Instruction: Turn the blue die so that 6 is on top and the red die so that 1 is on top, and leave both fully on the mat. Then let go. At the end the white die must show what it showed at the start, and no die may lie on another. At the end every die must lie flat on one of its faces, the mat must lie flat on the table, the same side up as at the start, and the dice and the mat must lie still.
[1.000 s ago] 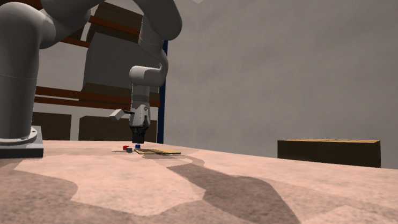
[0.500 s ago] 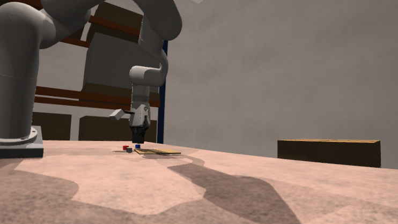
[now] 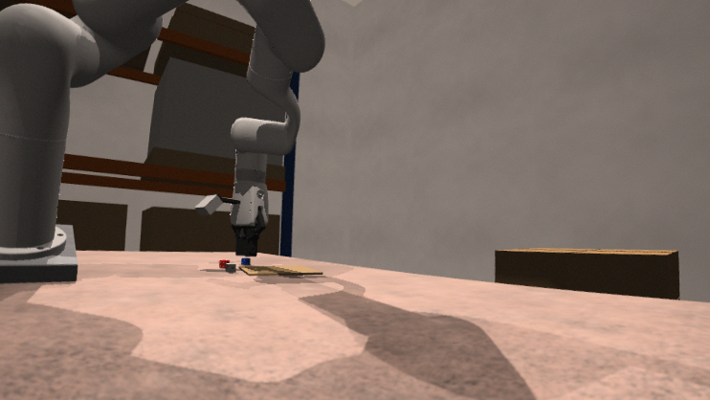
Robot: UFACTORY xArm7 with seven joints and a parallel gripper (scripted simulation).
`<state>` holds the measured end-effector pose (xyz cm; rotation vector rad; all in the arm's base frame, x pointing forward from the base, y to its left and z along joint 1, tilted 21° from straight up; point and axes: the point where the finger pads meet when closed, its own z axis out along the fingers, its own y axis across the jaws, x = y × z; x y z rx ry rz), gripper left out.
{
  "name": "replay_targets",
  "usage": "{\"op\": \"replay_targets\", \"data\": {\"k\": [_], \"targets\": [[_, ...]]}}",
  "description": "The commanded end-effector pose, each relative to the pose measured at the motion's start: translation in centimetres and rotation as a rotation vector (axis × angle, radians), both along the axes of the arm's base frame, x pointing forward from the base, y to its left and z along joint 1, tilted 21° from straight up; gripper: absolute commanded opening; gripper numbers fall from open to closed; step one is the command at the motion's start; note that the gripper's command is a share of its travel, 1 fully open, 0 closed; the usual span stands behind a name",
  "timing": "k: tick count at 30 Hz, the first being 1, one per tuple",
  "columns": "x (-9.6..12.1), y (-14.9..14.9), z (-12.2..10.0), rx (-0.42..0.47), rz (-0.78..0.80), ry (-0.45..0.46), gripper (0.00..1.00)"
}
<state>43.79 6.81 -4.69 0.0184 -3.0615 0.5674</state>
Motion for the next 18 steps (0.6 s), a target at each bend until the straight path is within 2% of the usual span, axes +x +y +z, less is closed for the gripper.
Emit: {"op": "replay_targets", "data": {"k": [1,18], "targets": [[0.1,0.1,0.1,0.002,0.002,-0.004,0.31],[0.1,-0.4,-1.2,0.002,0.002,-0.004,0.31]]}}
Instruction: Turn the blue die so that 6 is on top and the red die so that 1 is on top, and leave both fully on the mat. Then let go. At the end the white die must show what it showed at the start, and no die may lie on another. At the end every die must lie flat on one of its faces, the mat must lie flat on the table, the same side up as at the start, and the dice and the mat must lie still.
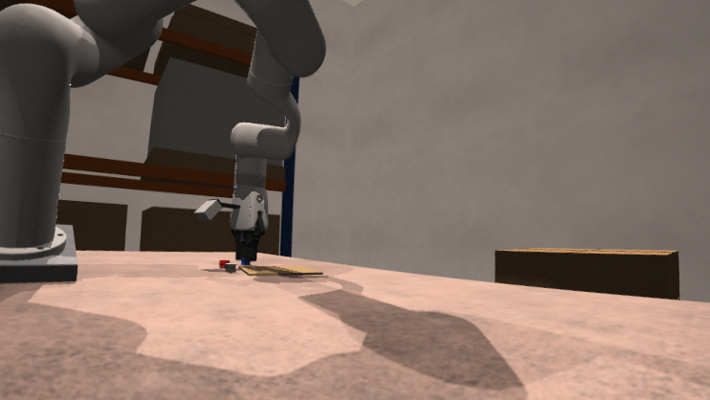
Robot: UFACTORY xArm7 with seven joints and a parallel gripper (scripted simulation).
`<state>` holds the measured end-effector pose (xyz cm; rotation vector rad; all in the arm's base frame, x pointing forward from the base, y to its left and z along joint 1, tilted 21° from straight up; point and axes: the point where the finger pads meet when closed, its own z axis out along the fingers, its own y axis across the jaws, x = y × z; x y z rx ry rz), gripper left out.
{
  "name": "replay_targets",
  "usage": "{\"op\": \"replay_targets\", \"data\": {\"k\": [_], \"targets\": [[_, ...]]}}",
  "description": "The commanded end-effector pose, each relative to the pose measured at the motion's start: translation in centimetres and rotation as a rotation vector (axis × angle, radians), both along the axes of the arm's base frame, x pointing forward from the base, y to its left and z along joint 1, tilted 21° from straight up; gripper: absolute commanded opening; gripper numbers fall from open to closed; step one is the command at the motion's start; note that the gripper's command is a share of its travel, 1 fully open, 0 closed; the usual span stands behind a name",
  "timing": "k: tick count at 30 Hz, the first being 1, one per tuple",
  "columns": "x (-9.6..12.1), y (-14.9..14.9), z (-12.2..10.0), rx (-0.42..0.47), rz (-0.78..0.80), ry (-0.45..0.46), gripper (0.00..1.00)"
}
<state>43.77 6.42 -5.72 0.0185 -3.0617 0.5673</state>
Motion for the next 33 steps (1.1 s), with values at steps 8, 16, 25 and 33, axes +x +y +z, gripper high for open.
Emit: {"op": "replay_targets", "data": {"k": [8,16,25,33], "targets": [[0.11,-0.17,-0.69,0.001,0.002,-0.003,0.31],[0.1,-0.18,-0.7,0.001,0.002,-0.003,0.31],[0.1,-0.18,-0.7,0.001,0.002,-0.003,0.31],[0.1,-0.18,-0.7,0.001,0.002,-0.003,0.31]]}}
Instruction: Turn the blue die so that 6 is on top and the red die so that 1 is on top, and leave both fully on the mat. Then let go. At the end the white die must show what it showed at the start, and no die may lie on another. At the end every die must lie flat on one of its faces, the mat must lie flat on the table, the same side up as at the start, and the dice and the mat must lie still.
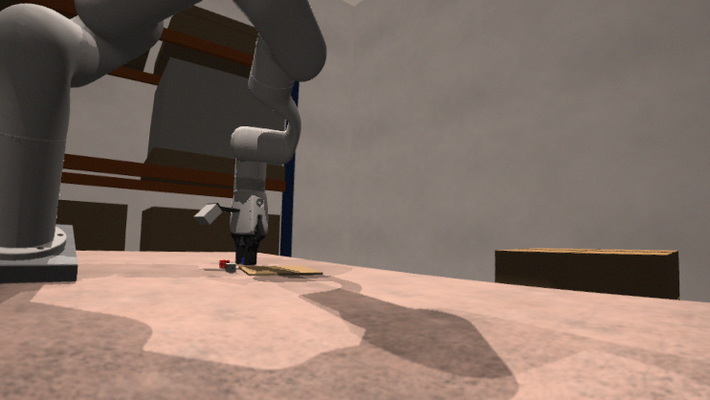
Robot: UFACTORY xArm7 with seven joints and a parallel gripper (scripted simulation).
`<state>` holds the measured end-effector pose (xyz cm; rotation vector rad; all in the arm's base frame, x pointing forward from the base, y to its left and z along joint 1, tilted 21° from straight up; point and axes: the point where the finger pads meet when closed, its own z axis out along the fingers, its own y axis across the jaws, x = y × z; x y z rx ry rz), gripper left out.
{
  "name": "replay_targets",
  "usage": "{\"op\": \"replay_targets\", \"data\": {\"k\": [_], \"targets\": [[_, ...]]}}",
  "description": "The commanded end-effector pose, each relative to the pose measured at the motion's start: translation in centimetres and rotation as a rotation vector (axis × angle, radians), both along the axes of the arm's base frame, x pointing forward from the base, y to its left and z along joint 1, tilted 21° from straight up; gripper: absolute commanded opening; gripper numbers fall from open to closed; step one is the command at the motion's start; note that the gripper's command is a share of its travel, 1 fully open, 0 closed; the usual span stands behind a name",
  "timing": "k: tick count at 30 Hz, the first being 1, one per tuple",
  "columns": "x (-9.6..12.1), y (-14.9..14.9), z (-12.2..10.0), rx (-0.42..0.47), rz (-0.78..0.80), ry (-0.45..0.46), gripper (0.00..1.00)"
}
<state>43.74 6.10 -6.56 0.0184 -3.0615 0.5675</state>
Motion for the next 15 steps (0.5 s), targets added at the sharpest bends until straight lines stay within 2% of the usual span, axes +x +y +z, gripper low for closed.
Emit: {"op": "replay_targets", "data": {"k": [1,14,15], "targets": [[0.13,0.15,0.13,0.002,0.002,-0.004,0.31],[0.13,0.15,0.13,0.002,0.002,-0.004,0.31],[0.13,0.15,0.13,0.002,0.002,-0.004,0.11]]}}
